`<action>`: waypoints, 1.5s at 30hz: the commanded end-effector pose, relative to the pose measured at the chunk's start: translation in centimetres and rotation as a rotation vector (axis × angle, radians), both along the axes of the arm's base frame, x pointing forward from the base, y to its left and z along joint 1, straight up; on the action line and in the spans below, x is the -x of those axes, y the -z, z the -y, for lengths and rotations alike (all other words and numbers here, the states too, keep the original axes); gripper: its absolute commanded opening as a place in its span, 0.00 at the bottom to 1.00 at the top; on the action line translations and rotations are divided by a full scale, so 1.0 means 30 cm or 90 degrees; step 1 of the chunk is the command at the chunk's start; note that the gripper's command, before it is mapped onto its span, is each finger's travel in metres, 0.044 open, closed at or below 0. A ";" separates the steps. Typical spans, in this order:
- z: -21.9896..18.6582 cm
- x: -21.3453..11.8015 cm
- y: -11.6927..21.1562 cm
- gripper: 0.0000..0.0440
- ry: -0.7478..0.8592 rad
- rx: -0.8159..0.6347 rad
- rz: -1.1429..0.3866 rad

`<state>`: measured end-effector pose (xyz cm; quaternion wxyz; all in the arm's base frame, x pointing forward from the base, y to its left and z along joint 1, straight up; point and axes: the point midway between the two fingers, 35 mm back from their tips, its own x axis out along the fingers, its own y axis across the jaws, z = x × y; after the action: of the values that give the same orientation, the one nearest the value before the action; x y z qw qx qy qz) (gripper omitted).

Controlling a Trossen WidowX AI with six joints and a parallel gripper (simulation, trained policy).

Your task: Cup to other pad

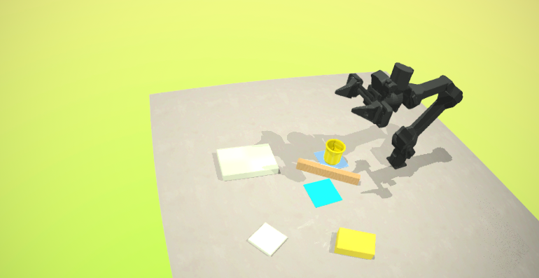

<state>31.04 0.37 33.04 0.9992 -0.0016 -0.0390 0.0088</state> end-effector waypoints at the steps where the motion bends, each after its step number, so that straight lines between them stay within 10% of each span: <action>1: 0.001 0.001 0.002 0.85 0.002 -0.004 -0.003; 12: -0.006 0.008 0.049 0.22 0.010 -0.055 -0.074; 45: -0.137 0.012 0.169 0.27 -0.009 -0.217 -0.389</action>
<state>30.56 4.30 28.31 0.9568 0.1624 0.2406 0.0156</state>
